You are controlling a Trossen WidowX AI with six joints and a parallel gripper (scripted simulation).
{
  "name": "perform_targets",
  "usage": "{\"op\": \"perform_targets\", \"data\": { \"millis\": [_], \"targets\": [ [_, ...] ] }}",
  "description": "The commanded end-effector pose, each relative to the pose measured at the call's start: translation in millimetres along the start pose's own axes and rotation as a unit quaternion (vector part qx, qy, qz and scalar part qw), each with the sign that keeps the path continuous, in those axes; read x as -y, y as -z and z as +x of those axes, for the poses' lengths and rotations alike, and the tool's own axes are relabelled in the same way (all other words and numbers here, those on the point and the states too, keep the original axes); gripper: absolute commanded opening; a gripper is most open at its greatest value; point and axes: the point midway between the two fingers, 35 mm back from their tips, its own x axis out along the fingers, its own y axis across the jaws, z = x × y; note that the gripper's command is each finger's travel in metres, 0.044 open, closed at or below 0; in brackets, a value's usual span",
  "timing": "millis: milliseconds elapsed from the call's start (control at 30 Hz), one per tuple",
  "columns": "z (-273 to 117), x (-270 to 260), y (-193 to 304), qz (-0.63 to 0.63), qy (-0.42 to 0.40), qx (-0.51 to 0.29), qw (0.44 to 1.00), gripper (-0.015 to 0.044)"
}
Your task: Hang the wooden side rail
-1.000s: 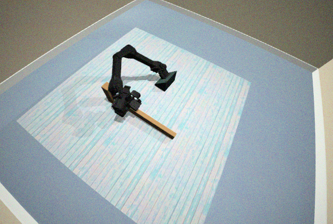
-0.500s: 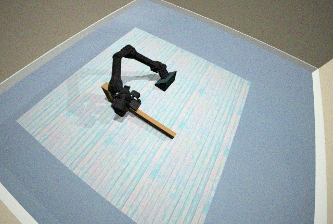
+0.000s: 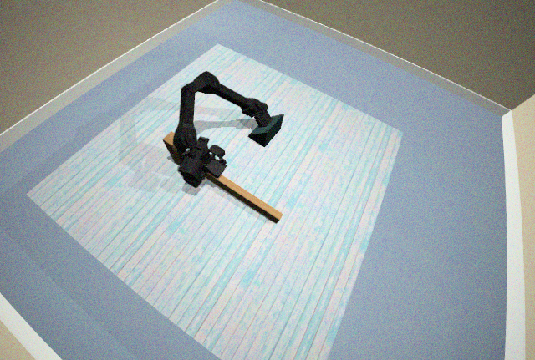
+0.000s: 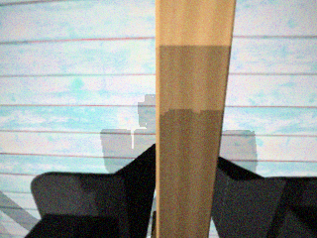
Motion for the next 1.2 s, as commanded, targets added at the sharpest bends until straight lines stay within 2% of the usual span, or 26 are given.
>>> {"op": "perform_targets", "data": {
  "millis": [0,1167],
  "targets": [
    [-3.2,1.2,1.7,0.001,0.006,0.000,1.000,0.0000],
    [-3.8,1.4,5.4,0.001,0.006,0.000,1.000,0.0000]
  ]
}}
